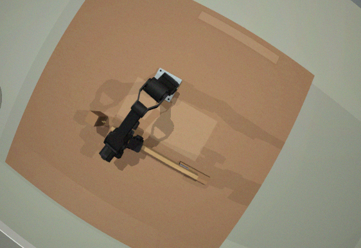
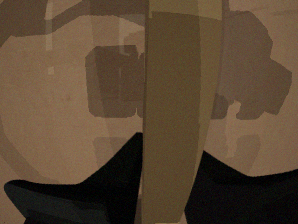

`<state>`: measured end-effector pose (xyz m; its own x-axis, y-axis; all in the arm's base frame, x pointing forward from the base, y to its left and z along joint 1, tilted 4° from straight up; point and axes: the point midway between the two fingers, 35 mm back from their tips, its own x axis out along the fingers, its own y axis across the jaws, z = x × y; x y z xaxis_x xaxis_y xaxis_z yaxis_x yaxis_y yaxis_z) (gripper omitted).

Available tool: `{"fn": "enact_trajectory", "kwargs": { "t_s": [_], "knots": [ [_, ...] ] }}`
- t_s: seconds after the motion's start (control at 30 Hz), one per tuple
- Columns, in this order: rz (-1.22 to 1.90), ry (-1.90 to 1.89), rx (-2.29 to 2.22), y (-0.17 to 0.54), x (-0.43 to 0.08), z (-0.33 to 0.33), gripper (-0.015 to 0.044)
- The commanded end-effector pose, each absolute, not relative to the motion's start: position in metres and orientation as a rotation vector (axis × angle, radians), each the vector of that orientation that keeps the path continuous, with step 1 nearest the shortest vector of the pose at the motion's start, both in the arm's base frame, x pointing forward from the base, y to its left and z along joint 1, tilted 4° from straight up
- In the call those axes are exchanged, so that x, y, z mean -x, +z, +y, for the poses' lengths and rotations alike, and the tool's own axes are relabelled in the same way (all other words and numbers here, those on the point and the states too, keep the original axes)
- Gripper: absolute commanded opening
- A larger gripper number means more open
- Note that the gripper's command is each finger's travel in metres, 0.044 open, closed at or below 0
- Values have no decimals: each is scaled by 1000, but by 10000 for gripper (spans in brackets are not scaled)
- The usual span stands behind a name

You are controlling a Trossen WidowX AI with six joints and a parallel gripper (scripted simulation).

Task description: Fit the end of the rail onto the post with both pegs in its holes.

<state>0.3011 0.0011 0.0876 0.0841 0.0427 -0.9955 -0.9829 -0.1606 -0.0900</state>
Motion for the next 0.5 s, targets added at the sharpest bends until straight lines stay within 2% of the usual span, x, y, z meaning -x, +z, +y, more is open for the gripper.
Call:
{"fn": "enact_trajectory", "kwargs": {
  "t_s": [0.0, 0.47],
  "knots": [
    [1032, 1273, 1342, 90, -301, 1, 0],
    [1032, 1273, 1342, 86, -301, 1, 0]
  ]
}}
